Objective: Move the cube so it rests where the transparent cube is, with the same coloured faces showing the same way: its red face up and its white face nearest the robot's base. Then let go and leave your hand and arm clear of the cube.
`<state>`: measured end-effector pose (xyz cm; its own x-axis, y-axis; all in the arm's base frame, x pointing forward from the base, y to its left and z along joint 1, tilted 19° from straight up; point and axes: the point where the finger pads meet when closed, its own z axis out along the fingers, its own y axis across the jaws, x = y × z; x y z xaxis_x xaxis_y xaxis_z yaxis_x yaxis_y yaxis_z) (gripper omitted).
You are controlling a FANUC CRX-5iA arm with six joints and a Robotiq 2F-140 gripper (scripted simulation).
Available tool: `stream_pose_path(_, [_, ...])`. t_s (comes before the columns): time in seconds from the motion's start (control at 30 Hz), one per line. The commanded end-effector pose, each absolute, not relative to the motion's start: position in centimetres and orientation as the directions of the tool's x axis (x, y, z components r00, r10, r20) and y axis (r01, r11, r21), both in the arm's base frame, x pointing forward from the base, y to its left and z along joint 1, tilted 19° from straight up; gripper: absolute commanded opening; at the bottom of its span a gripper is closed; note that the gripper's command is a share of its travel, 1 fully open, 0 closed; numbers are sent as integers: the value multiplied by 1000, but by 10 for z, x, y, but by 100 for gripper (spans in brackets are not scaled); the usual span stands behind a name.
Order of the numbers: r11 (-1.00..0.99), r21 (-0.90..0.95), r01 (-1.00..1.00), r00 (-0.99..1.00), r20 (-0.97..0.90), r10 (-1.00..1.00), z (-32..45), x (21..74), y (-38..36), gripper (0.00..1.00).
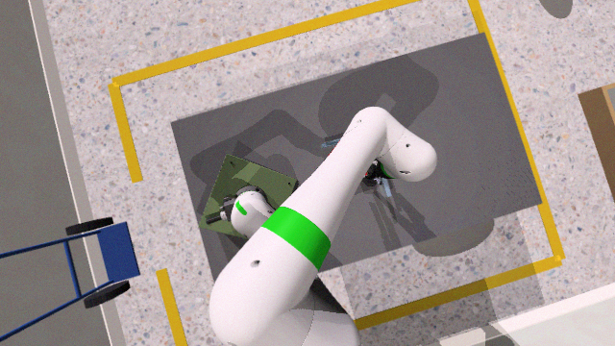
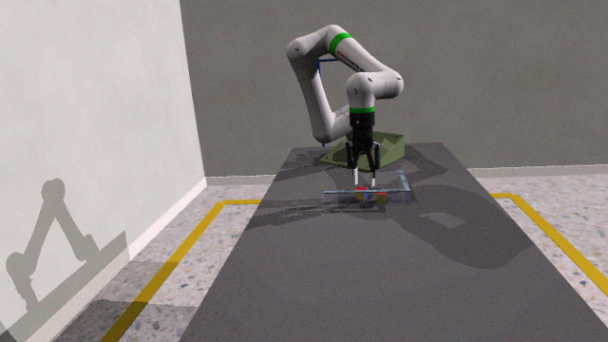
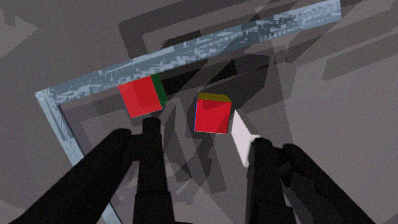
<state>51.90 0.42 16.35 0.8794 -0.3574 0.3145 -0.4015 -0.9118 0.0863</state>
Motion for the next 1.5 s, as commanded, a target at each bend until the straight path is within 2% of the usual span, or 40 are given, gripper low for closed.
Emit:
stream_pose_path(0.0, [-912,86,-401,879,315,-357,163,514,-3,41])
stream_pose_path(1.47, [-912,86,-401,879,315,-357,160,513,-5,41])
